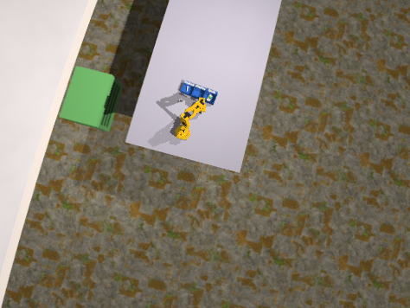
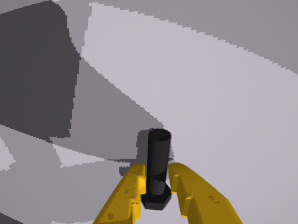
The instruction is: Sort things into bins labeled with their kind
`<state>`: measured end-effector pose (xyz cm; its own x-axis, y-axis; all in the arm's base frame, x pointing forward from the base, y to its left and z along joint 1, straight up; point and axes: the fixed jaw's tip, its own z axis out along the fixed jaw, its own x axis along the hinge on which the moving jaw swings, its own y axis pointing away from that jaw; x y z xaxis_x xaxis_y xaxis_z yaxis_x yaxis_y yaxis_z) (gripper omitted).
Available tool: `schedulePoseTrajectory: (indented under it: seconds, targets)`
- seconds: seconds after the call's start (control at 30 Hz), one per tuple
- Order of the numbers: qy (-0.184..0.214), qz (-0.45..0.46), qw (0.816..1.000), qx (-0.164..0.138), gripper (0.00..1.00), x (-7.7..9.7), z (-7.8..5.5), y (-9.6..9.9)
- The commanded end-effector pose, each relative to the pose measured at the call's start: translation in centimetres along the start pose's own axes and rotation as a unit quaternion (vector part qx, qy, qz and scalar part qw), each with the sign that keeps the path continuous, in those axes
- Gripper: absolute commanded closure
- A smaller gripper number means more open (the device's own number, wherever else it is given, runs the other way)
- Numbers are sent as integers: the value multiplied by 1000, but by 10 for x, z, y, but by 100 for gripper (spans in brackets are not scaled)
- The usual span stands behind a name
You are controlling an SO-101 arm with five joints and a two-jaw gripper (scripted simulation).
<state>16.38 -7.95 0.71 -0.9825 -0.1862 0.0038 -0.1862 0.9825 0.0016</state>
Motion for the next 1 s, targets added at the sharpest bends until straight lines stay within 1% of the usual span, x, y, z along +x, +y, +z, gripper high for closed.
schedulePoseTrajectory:
  seconds: [0.0, 0.27, 0.97]
  targets:
    - [-9, 3, 1000, 6, 98, -1, -2, -3]
    - [-9, 3, 1000, 6, 100, -1, -2, -3]
    - [-9, 3, 1000, 6, 100, -1, -2, -3]
